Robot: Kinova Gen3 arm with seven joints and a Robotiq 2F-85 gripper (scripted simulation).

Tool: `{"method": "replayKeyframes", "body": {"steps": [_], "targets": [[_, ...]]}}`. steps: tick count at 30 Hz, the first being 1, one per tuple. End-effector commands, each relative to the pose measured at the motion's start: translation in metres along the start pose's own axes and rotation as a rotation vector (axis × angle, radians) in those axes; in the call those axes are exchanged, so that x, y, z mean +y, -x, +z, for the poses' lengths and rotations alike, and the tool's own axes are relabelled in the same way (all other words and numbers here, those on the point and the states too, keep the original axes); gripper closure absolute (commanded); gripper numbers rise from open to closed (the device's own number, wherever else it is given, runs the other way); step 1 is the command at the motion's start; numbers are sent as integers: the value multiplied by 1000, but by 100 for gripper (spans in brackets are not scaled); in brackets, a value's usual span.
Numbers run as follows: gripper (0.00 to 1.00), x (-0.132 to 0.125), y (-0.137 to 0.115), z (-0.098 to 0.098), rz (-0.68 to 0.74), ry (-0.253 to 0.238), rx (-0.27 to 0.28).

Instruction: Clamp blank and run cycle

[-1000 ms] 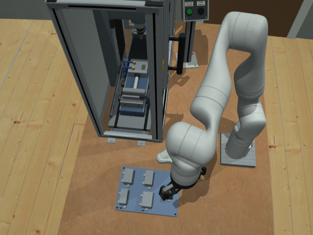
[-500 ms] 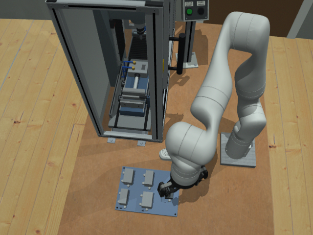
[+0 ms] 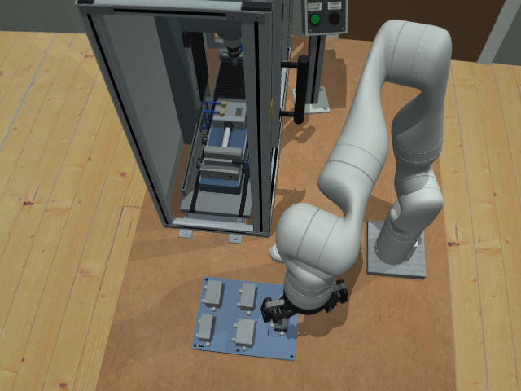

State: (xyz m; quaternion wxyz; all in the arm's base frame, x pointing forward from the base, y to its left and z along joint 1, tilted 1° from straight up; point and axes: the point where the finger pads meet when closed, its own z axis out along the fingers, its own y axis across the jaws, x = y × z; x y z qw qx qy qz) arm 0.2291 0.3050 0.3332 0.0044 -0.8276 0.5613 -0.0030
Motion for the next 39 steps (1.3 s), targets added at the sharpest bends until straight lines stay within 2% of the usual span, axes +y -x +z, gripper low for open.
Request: {"method": "replayKeyframes", "body": {"steps": [1, 13, 18, 30, 35, 39], "targets": [[0, 0, 0, 0, 164, -2, 2], [0, 0, 0, 0, 164, -2, 2], [0, 0, 0, 0, 357, -2, 1], [0, 0, 0, 0, 357, -2, 1], [0, -1, -18, 46, 357, -2, 1], [0, -1, -18, 46, 357, -2, 1]]}}
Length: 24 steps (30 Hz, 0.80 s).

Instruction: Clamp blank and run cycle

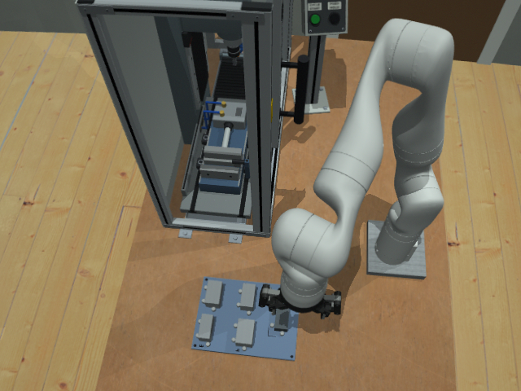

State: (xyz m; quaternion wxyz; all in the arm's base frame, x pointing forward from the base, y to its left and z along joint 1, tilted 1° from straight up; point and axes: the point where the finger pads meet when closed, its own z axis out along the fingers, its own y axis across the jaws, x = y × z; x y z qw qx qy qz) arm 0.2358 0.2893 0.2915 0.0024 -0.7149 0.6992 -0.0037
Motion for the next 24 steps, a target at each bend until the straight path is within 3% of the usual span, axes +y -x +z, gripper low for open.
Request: {"method": "replayKeyframes", "body": {"steps": [1, 8, 13, 24], "targets": [[0, -2, 0, 5, 0, -4, -5], [0, -2, 0, 5, 0, -4, -5], [0, -9, -16, 51, 0, -4, -5], [0, -9, -16, 51, 0, -4, -5]]}}
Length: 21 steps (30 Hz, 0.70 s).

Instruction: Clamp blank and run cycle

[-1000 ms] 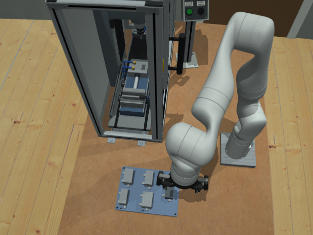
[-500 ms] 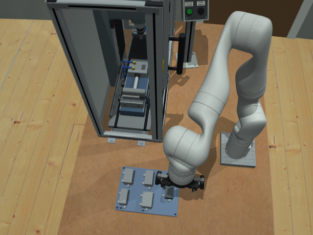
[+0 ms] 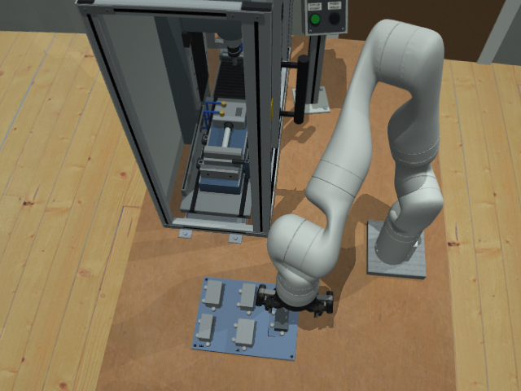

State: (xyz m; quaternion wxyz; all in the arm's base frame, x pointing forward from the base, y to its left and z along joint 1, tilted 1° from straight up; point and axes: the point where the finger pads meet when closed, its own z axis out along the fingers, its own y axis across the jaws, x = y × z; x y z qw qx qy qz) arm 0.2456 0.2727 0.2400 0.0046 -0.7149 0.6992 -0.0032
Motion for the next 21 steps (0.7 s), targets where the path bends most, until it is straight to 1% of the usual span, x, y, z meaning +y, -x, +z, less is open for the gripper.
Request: {"method": "replayKeyframes", "body": {"steps": [1, 6, 18, 21], "targets": [[0, 0, 0, 0, 0, -1, -1], [0, -8, -16, 46, 0, -1, -1], [0, -8, -16, 46, 0, -1, -1], [0, -12, -26, 74, 0, -1, -1]]}}
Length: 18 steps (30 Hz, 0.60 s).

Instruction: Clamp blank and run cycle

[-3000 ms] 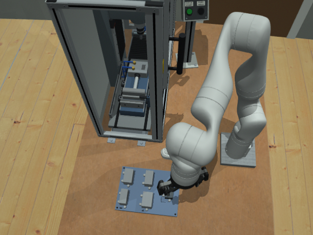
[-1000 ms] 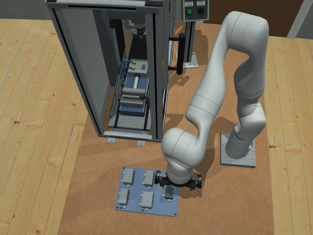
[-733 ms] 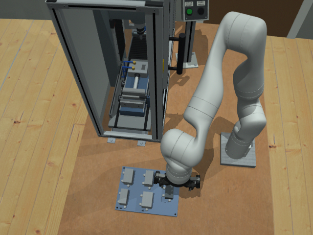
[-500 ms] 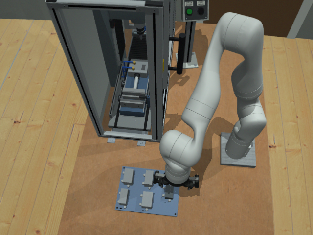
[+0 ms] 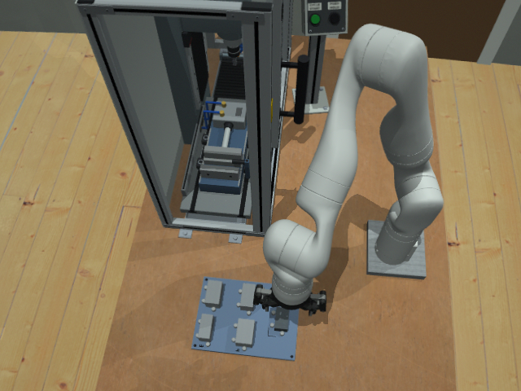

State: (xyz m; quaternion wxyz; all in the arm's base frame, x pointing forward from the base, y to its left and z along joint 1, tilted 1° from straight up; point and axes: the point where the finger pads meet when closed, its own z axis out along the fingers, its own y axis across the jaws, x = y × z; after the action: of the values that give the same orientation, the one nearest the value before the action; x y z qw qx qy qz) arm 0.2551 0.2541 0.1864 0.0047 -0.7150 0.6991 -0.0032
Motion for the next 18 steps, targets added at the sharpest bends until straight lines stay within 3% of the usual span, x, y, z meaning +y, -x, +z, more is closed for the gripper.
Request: {"method": "replayKeyframes", "body": {"steps": [1, 2, 14, 18], "targets": [[0, -5, -10, 30, 0, -1, -1], [0, -6, -14, 39, 0, -1, -1], [0, -6, -14, 39, 0, -1, -1], [0, -12, -26, 73, 0, -1, -1]]}}
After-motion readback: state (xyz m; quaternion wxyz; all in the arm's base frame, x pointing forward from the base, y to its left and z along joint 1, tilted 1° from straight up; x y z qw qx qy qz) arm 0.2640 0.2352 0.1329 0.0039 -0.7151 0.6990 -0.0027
